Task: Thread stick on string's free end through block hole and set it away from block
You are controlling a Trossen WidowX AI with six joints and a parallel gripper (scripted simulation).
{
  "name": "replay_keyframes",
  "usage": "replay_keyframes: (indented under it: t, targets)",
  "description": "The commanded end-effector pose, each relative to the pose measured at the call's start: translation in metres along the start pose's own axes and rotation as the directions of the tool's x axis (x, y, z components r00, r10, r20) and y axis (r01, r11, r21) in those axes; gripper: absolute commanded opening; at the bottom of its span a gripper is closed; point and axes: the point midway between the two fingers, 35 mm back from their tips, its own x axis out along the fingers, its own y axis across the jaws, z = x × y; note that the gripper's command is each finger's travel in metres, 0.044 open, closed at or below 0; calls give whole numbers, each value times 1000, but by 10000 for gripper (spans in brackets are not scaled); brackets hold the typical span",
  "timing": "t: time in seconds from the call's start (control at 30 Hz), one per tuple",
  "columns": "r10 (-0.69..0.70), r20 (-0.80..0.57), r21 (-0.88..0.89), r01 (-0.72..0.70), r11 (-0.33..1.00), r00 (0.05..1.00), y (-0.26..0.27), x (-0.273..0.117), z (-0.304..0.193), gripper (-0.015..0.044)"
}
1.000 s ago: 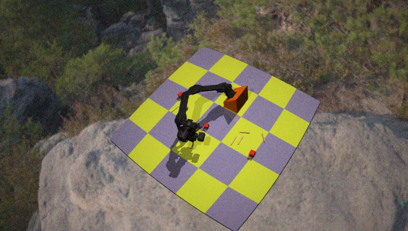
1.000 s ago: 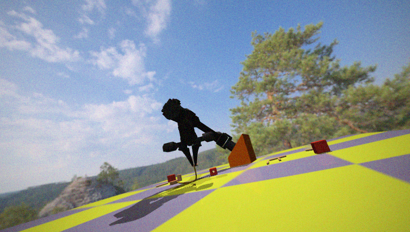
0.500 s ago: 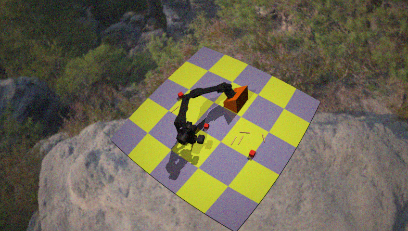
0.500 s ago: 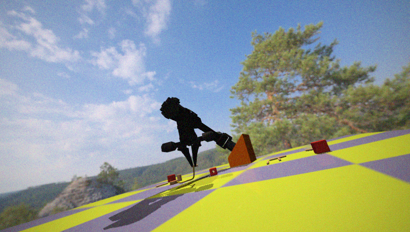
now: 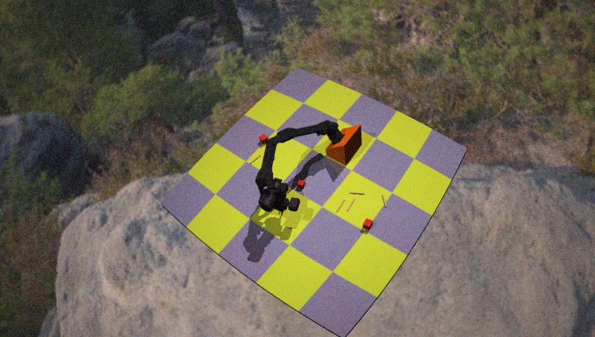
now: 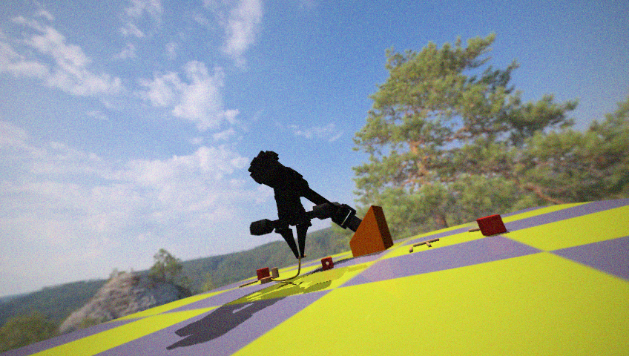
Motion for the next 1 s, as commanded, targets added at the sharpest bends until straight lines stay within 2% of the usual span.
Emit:
replay_keyframes:
  t: [0.0, 0.97]
  targets:
    - [0, 3, 0, 0, 1000, 1000, -4, 4, 2, 0]
    - [0, 7, -1, 0, 1000, 1000, -28, 28, 16, 0]
